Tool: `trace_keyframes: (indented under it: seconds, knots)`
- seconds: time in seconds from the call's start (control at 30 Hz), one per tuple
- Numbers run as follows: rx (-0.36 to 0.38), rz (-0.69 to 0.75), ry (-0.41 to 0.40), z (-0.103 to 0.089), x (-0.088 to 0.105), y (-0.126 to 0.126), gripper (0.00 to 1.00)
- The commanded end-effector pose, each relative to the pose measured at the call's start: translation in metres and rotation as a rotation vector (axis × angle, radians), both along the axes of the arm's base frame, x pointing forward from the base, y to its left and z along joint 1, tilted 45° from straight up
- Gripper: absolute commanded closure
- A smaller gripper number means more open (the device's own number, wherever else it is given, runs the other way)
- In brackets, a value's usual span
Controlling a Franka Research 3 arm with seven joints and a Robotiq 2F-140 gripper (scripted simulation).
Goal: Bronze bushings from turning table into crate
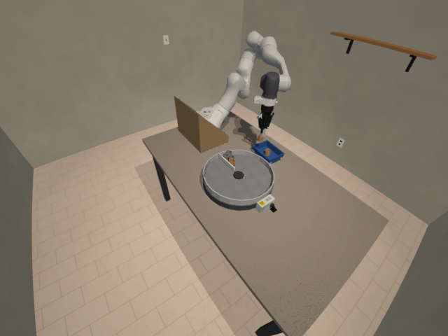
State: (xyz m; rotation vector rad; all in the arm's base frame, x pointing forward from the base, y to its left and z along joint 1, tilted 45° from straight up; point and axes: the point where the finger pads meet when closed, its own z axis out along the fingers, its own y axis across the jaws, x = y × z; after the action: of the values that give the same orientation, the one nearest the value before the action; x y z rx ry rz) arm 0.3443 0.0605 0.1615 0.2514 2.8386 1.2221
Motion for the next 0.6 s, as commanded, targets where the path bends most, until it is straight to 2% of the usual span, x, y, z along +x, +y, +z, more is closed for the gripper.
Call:
trace_keyframes:
  seconds: [0.0, 0.17, 0.57]
  knots:
    - [-0.01, -0.111, 0.115, 0.02, 0.005, 0.019, 1.0]
    - [-0.01, -0.111, 0.115, 0.036, 0.009, 0.035, 1.0]
    - [-0.01, -0.111, 0.115, 0.038, 0.009, 0.036, 1.0]
